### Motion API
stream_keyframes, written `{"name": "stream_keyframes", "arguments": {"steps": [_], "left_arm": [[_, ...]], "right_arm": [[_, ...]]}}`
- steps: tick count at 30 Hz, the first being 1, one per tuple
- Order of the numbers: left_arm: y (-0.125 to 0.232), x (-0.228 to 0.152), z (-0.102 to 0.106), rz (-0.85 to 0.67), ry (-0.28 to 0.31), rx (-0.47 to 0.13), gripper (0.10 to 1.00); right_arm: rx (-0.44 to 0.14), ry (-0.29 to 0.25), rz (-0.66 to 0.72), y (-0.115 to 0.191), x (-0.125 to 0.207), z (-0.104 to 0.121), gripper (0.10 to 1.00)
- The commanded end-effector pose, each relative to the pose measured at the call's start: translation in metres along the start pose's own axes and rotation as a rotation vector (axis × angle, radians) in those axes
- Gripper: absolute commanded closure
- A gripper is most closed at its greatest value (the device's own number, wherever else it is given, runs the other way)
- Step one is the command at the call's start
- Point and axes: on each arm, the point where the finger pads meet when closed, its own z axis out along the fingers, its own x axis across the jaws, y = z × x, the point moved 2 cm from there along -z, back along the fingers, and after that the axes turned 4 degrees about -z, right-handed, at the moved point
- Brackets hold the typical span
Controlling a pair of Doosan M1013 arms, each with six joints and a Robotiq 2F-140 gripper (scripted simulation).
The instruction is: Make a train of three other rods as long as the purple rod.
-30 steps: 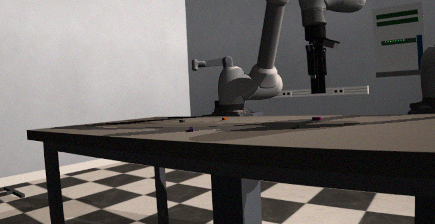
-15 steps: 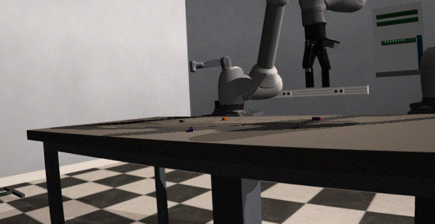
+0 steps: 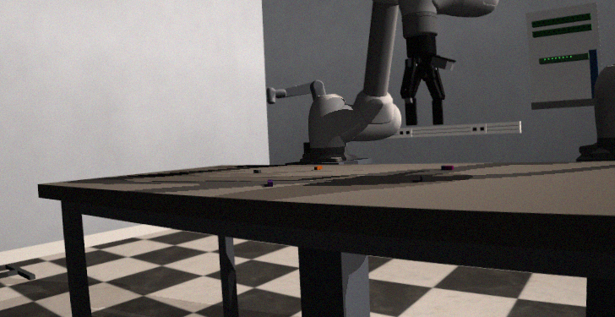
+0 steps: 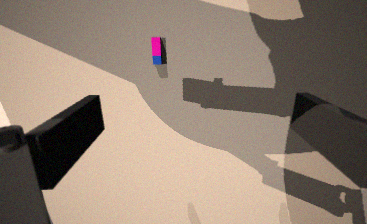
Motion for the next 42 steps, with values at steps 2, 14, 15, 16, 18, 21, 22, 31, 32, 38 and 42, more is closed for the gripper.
{"name": "stream_keyframes", "arguments": {"steps": [2,14,15,16,18,21,22,31,32,38,42], "left_arm": [[0.000,0.000,0.000,0.000,0.000,0.001,0.098],[0.000,0.000,0.000,0.000,0.000,0.001,0.098],[0.000,0.000,0.000,0.000,0.000,0.001,0.098],[0.000,0.000,0.000,0.000,0.000,0.001,0.098],[0.000,0.000,0.000,0.000,0.000,0.001,0.098],[0.000,0.000,0.000,0.000,0.000,0.001,0.098],[0.000,0.000,0.000,0.000,0.000,0.001,0.098],[0.000,0.000,0.000,0.000,0.000,0.001,0.098],[0.000,0.000,0.000,0.000,0.000,0.001,0.098],[0.000,0.000,0.000,0.000,0.000,0.001,0.098],[0.000,0.000,0.000,0.000,0.000,0.001,0.098]], "right_arm": [[0.002,0.000,0.017,0.042,0.028,-0.001,0.098],[0.002,0.000,0.053,0.131,0.072,0.001,0.098],[0.002,0.000,0.056,0.139,0.076,0.002,0.098],[0.002,0.000,0.059,0.148,0.079,0.002,0.098],[0.002,0.000,0.065,0.164,0.085,0.002,0.098],[0.002,0.000,0.075,0.189,0.092,0.003,0.098],[0.002,0.000,0.078,0.197,0.095,0.004,0.098],[0.002,0.001,0.106,0.268,0.110,0.007,0.098],[0.002,0.001,0.110,0.277,0.111,0.007,0.098],[0.002,0.001,0.130,0.328,0.116,0.010,0.098],[0.002,0.001,0.137,0.345,0.116,0.011,0.098]]}}
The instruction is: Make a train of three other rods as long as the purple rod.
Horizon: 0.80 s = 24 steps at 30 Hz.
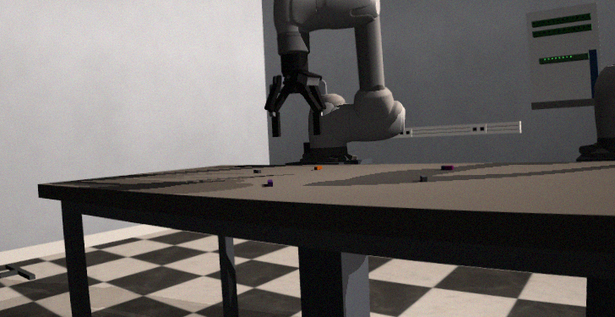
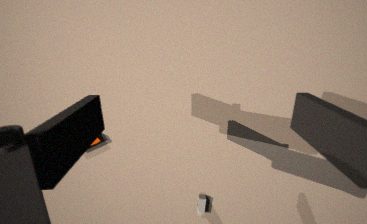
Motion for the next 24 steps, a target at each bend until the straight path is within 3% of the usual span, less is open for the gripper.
{"name": "stream_keyframes", "arguments": {"steps": [1,15,23,24], "left_arm": [[0.000,0.000,0.000,0.000,0.000,0.001,0.098],[0.000,0.000,0.000,0.000,0.000,0.001,0.098],[0.000,0.000,0.000,0.000,0.000,0.001,0.098],[0.000,0.000,0.000,0.000,0.000,0.001,0.098]], "right_arm": [[0.002,0.001,0.016,0.041,0.007,0.001,0.098],[0.002,0.001,0.065,0.155,0.007,0.011,0.098],[0.002,0.001,0.078,0.186,0.002,0.014,0.098],[0.002,0.001,0.078,0.186,0.002,0.014,0.867]]}}
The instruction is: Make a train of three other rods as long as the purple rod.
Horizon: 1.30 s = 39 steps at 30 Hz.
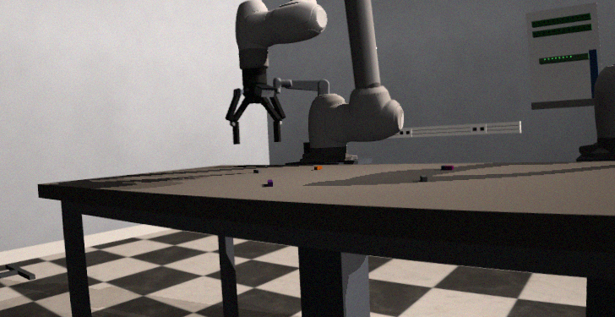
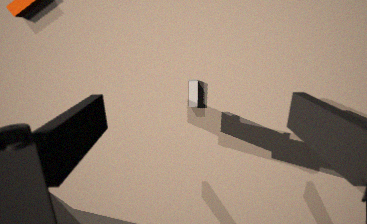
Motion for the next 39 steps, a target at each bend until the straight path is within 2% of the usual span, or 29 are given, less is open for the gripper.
{"name": "stream_keyframes", "arguments": {"steps": [1,27,39], "left_arm": [[0.0000,-0.0001,-0.0005,0.000,0.000,0.001,0.098],[0.0000,-0.0001,-0.0005,0.000,0.000,0.001,0.098],[0.0000,-0.0001,-0.0005,0.000,0.000,0.001,0.098]], "right_arm": [[0.002,0.001,0.003,0.0072,0.0003,-0.0001,0.867],[0.002,0.001,0.003,0.0072,0.0003,0.0004,0.867],[0.002,0.001,0.003,0.0072,0.0004,0.0089,0.867]]}}
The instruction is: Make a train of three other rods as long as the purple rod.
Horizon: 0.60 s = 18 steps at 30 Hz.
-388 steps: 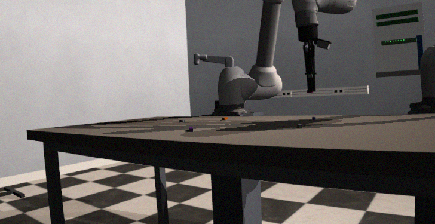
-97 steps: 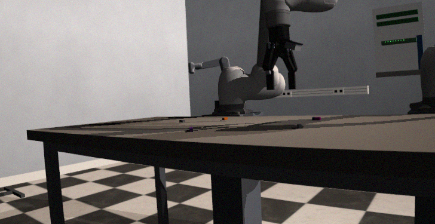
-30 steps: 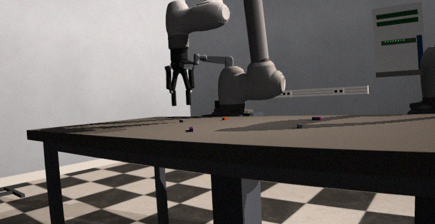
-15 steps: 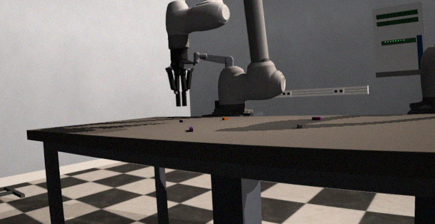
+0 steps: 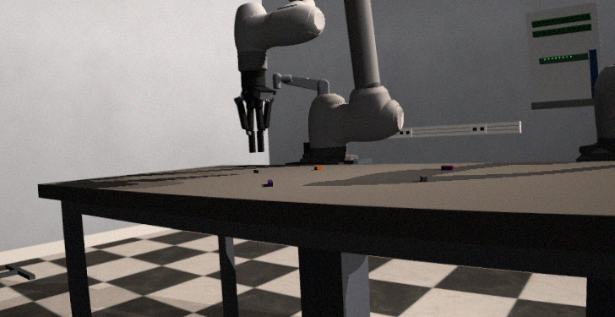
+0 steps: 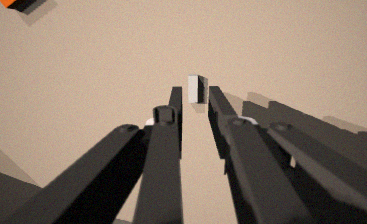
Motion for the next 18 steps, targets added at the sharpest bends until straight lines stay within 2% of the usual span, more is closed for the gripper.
{"name": "stream_keyframes", "arguments": {"steps": [1,18], "left_arm": [[0.000,0.000,0.000,0.000,0.000,0.001,0.098],[0.000,0.000,0.000,0.000,0.000,0.001,0.098]], "right_arm": [[0.001,0.001,0.000,0.000,0.000,0.004,0.867],[0.001,0.001,0.000,0.000,0.000,0.027,0.867]]}}
